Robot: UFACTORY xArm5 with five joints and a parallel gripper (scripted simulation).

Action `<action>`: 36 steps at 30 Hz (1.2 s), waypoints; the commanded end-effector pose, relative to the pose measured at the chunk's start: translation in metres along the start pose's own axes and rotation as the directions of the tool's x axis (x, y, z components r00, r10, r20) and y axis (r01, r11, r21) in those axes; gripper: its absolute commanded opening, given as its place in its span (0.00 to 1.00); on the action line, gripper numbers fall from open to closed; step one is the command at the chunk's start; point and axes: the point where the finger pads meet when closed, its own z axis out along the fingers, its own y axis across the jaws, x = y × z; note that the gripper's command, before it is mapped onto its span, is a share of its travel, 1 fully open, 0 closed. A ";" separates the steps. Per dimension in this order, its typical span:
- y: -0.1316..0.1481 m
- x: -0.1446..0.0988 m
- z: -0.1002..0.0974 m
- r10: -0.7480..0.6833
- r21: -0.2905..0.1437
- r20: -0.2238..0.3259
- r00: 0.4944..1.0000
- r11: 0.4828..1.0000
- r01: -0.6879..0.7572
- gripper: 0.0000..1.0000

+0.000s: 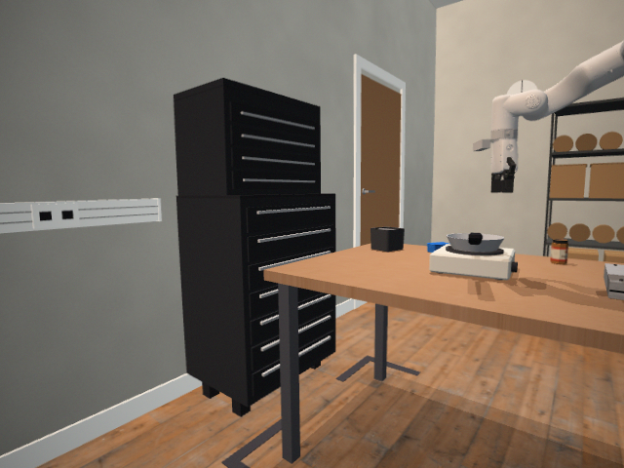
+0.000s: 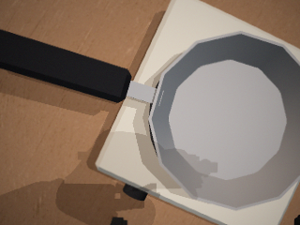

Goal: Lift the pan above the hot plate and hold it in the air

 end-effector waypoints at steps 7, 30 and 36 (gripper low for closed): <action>-0.015 0.028 0.011 -0.335 -0.001 -0.001 0.942 0.942 0.335 1.00; -0.049 0.073 0.037 -0.803 -0.001 0.000 0.596 0.596 0.803 1.00; -0.063 0.087 0.047 -0.909 -0.001 0.000 0.417 0.417 0.909 1.00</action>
